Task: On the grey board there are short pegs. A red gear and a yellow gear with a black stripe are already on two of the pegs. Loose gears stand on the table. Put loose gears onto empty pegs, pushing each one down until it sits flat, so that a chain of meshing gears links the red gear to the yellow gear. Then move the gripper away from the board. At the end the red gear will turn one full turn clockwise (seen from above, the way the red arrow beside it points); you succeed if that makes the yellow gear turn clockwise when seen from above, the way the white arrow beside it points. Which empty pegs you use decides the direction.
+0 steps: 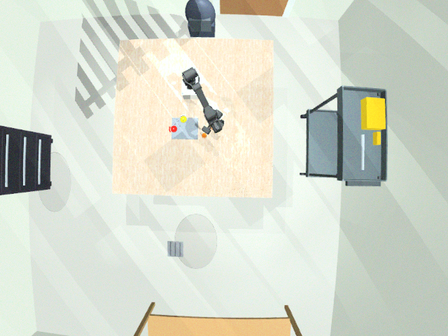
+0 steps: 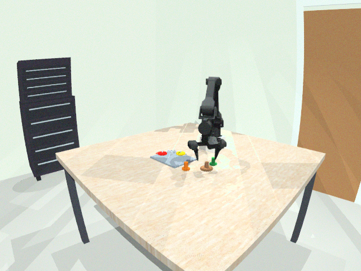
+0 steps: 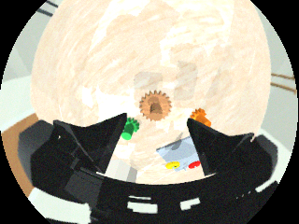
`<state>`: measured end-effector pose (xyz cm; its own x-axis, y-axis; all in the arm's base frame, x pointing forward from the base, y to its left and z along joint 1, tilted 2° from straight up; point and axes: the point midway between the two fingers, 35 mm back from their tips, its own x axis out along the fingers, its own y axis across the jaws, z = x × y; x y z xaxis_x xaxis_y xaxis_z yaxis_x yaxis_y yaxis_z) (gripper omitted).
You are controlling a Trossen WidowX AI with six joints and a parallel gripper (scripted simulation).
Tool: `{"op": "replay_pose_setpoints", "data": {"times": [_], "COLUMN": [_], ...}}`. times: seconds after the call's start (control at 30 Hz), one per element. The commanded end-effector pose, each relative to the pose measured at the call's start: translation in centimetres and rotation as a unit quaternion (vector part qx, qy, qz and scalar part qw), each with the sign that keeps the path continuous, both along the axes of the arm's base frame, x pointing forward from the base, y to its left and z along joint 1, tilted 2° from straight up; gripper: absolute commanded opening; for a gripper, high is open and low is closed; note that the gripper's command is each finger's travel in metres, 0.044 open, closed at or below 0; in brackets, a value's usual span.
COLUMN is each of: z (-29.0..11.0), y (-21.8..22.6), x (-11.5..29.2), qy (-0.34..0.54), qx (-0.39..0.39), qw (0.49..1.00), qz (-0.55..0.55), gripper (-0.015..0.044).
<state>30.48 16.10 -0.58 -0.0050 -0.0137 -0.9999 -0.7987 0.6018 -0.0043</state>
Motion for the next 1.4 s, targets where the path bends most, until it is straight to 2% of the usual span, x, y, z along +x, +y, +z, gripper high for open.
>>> {"op": "replay_pose_setpoints", "data": {"times": [0.0,0.47,0.97,1.2,1.37], "z": [-0.9,-2.2,-2.2,-2.2,-1.3], "y": [0.0,0.0,0.0,0.0,0.5], "x": [-0.1,-0.2,-0.2,-0.2,0.2], "qy": [0.003,0.003,0.003,0.003,-0.013], "qx": [0.0,0.0,0.0,0.0,-0.004], "qw": [1.0,1.0,1.0,1.0,1.0], "qz": [0.003,0.003,0.003,0.003,-0.002], "gripper": [0.044,0.044,0.0046,0.0,0.0]}}
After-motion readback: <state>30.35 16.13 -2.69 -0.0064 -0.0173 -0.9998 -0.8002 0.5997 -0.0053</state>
